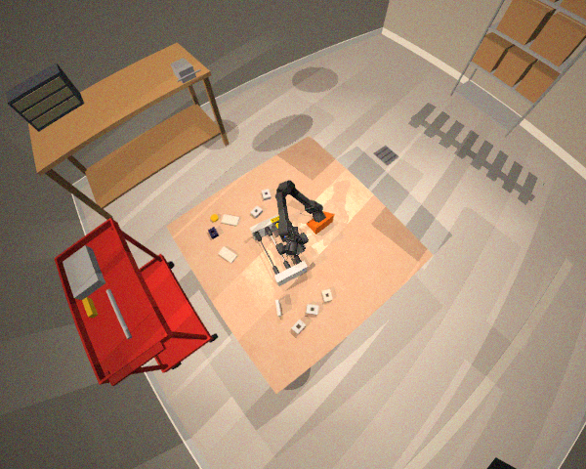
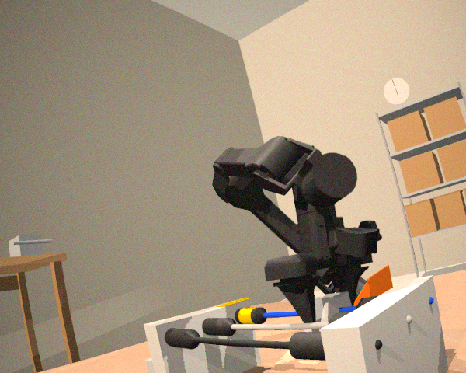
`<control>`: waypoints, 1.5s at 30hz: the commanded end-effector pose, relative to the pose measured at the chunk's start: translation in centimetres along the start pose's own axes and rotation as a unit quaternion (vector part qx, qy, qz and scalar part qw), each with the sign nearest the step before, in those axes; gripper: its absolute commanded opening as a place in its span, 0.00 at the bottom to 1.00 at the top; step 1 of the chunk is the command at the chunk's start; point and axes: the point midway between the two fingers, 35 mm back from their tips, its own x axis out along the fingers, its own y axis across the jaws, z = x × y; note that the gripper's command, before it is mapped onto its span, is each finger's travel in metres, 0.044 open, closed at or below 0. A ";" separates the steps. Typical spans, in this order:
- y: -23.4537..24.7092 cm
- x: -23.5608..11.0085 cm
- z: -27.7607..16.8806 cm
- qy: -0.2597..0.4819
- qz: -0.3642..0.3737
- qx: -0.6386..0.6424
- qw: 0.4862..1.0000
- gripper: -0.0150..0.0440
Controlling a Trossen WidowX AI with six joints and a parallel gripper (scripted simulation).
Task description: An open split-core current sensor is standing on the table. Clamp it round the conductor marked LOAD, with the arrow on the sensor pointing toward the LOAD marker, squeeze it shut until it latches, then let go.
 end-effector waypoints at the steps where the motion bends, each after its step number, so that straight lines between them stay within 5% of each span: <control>1: -0.1 0.3 -0.1 -0.002 -0.005 0.000 1.000 1.00; 19: -0.1 2.9 -0.1 -0.001 0.002 0.000 1.000 1.00; 42: -0.3 2.5 -0.1 -0.005 0.000 0.005 1.000 0.74; 45: -0.3 2.5 -0.1 -0.005 0.000 0.005 1.000 0.61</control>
